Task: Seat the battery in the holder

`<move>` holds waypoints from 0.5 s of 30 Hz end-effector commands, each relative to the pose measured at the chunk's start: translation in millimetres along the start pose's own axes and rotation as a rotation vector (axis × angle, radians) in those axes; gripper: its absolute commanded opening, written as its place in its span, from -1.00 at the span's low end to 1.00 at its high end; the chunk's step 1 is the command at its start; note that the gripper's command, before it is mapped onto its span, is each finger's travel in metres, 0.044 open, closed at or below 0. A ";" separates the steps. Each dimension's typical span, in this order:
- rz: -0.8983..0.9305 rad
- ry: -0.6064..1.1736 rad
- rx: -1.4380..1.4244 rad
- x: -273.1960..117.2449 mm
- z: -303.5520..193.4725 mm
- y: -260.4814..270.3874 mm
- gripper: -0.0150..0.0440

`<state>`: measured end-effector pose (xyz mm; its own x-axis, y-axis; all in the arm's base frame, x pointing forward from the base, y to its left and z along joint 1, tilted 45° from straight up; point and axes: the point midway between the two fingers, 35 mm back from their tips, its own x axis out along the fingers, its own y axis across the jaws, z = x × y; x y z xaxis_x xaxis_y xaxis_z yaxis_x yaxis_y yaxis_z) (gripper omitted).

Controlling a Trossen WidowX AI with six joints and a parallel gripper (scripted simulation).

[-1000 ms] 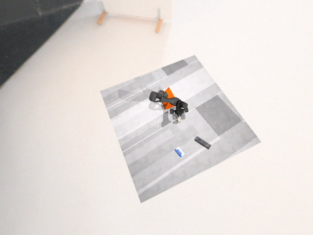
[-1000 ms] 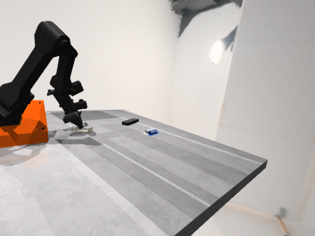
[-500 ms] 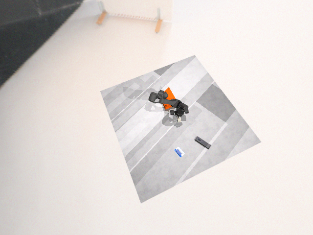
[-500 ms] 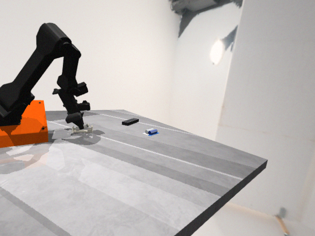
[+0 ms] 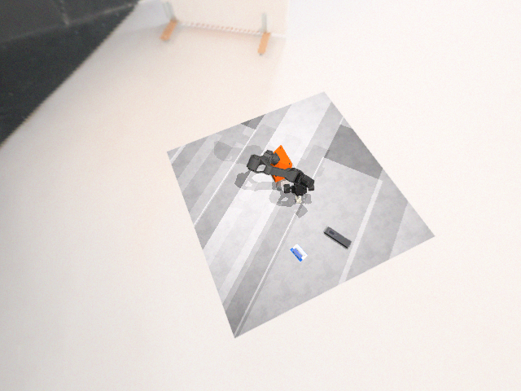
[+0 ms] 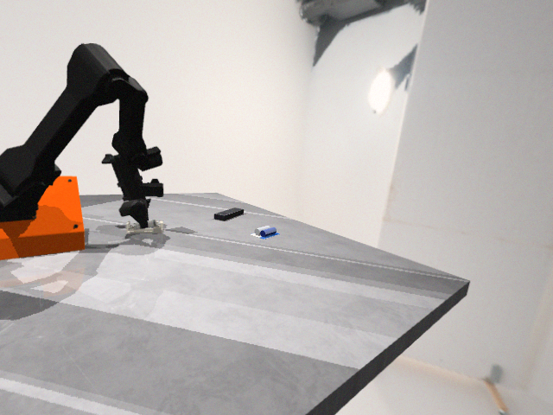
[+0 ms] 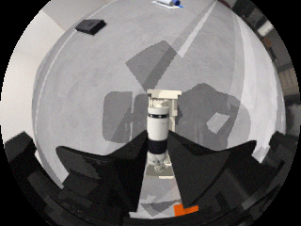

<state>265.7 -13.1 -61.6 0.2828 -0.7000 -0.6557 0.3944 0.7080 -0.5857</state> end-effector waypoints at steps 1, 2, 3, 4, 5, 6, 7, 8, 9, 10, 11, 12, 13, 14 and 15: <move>0.013 0.048 0.002 1.9 -3.9 2.1 -0.27; 0.012 0.056 0.003 2.1 -3.7 1.9 -0.27; 0.012 0.064 0.004 2.2 -3.5 1.7 -0.27; 0.011 0.072 0.005 2.4 -3.4 1.4 -0.27; 0.010 0.080 0.006 2.5 -3.3 1.1 -0.27; 0.010 0.088 0.007 2.6 -3.1 0.8 -0.27; 0.009 0.096 0.008 2.7 -3.0 0.5 -0.27; 0.009 0.105 0.010 2.8 -2.9 0.2 -0.27; 0.008 0.113 0.011 2.9 -2.8 -0.1 -0.27; 0.008 0.122 0.012 3.0 -2.7 -0.4 -0.27; 0.008 0.130 0.013 3.0 -2.5 -0.7 -0.27; 0.007 0.138 0.014 3.1 -2.4 -1.1 -0.27; 0.007 0.147 0.014 3.2 -2.3 -1.4 -0.27; 0.007 0.155 0.015 3.3 -2.2 -1.7 -0.27; 0.006 0.164 0.016 3.4 -2.1 -2.0 -0.27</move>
<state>268.4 -14.6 -60.4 0.1794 -0.6792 -0.7117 0.4087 0.7095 -0.5741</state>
